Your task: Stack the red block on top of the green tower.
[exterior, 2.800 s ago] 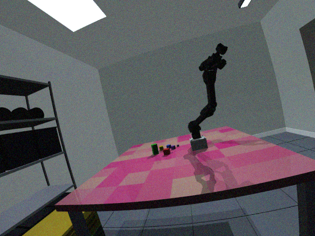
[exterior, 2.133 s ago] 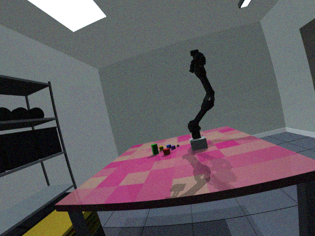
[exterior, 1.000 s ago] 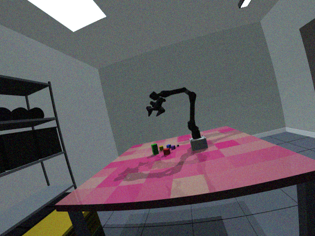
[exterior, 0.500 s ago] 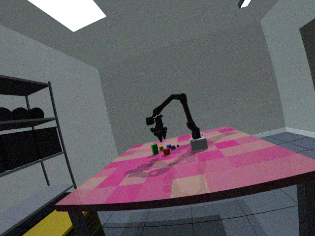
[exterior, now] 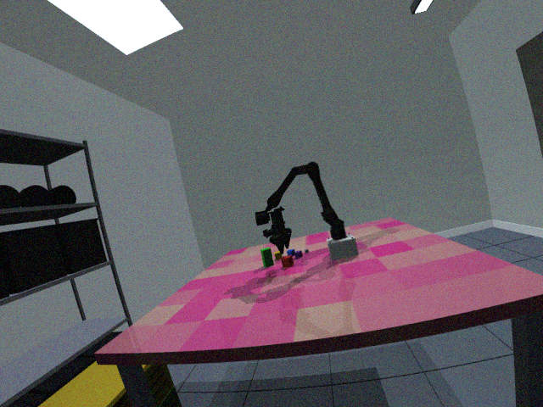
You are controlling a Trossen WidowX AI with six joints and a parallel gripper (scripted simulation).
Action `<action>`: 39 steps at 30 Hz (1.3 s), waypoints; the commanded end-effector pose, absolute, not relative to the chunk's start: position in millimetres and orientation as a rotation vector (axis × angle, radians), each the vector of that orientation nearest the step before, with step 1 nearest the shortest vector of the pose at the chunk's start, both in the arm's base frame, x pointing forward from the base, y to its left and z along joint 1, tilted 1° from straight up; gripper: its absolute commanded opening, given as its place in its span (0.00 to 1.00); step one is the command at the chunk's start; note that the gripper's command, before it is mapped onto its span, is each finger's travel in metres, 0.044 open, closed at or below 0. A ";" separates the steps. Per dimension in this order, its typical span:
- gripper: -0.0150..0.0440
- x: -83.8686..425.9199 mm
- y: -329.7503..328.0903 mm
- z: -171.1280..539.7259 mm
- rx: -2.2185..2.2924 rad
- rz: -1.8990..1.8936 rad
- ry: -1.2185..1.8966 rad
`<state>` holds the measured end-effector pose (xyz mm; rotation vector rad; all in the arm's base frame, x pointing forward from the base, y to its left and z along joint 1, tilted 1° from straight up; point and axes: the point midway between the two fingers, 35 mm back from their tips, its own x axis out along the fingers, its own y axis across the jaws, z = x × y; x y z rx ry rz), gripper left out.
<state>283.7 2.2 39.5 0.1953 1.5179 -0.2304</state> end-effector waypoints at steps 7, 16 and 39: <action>1.00 283.6 1.1 21.1 0.193 -0.223 1.522; 1.00 285.1 0.7 6.4 0.193 -0.223 1.522; 1.00 284.9 -0.3 -28.4 0.193 -0.223 1.522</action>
